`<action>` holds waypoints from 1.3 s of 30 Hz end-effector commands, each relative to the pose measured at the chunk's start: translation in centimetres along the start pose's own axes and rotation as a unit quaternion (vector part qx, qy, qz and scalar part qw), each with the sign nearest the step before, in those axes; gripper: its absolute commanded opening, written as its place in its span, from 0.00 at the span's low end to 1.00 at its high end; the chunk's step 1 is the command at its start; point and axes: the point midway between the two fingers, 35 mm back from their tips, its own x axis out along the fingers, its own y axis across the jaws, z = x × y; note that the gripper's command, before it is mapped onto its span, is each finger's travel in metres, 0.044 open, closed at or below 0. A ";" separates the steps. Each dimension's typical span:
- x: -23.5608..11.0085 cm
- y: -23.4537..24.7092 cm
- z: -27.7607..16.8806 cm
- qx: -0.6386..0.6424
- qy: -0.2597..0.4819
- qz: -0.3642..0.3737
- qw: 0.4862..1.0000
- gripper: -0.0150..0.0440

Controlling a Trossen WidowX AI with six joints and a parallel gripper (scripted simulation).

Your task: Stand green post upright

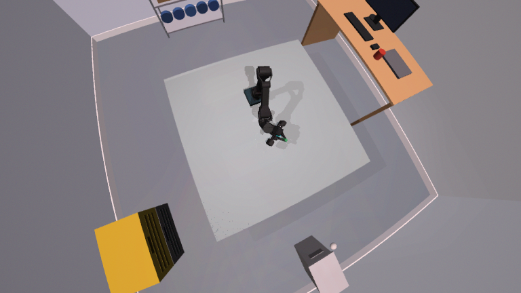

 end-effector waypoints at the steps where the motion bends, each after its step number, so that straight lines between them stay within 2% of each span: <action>1: -0.3 0.1 0.1 -0.001 -0.009 0.003 1.000 0.29; 39: -3.1 1.9 -0.4 -0.034 -0.088 0.037 0.995 0.29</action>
